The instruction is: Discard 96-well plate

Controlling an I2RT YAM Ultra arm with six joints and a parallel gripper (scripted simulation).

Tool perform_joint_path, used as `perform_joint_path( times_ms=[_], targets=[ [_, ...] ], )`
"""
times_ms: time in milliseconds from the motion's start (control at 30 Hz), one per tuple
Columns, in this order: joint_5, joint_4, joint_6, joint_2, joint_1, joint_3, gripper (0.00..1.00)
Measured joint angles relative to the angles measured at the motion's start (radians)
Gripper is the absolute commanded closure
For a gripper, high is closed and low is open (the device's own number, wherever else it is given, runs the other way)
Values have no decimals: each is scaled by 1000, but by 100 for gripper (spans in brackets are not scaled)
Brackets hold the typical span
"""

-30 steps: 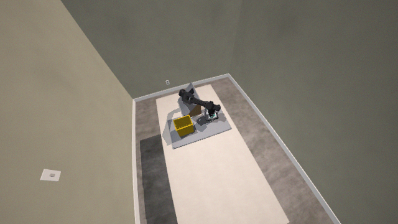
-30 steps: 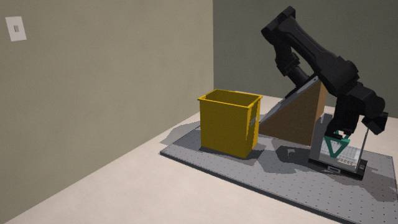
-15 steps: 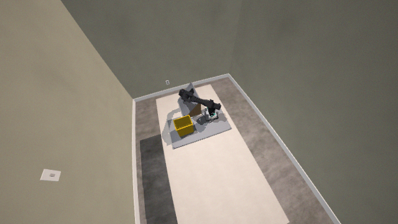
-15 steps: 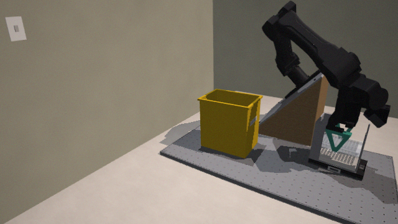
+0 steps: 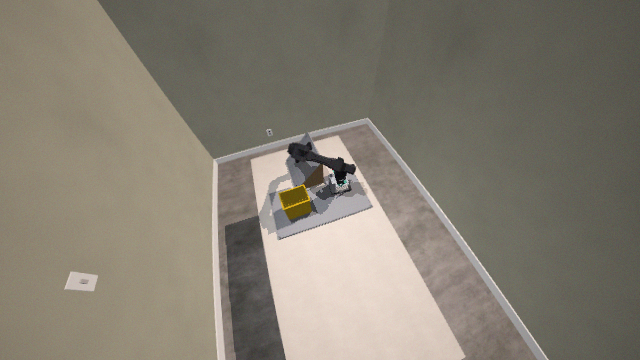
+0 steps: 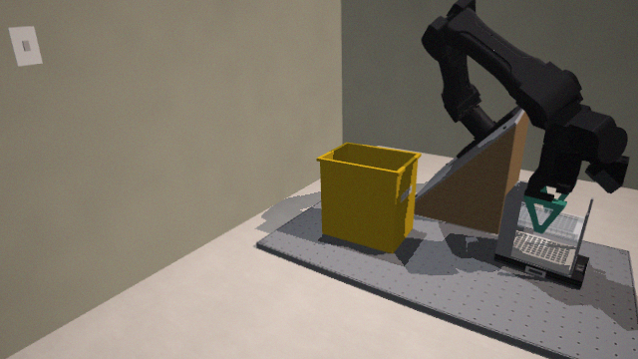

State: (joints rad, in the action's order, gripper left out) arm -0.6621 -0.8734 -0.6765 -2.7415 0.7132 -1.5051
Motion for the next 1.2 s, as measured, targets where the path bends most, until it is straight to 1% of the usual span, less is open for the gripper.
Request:
perform_joint_path(
  times_ms=[500,1200],
  targets=[
    [19,-86,39,21,35,-41,100],
    [45,-211,90,43,84,-114,100]
  ],
)
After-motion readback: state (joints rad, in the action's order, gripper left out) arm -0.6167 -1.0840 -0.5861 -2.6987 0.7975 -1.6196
